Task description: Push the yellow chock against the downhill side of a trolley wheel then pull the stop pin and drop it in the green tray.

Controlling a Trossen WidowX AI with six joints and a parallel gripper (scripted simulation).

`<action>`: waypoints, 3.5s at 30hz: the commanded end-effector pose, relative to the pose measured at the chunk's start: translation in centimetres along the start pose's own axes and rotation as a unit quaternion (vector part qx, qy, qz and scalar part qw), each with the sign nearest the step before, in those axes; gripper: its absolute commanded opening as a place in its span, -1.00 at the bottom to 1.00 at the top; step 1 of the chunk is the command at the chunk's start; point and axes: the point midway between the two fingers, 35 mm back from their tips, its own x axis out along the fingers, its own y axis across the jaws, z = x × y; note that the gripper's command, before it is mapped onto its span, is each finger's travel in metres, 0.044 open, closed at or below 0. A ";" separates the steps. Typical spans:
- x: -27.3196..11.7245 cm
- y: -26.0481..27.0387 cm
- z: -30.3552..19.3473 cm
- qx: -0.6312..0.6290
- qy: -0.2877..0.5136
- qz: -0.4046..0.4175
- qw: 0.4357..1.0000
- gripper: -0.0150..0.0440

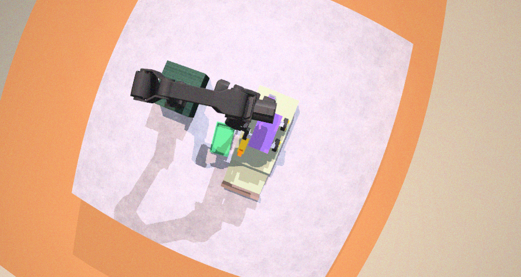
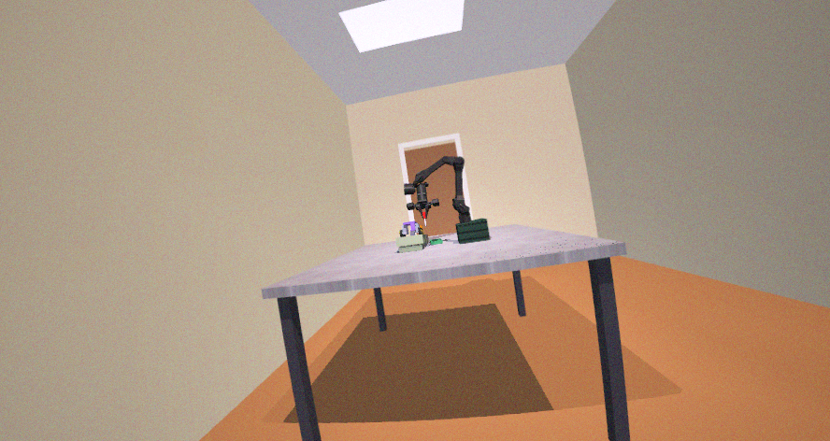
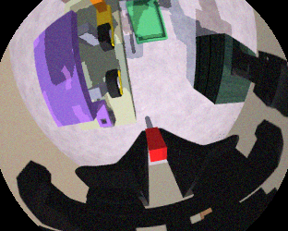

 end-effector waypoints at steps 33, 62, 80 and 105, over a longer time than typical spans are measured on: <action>-1.6 -0.4 12.4 -0.001 -0.004 -0.003 1.000 -0.49; -2.2 -0.8 17.9 0.106 -0.029 0.004 0.994 -0.49; -2.1 -0.8 17.5 0.360 -0.077 0.031 0.929 -0.49; -2.0 -0.7 17.1 0.637 -0.114 0.095 0.756 -0.49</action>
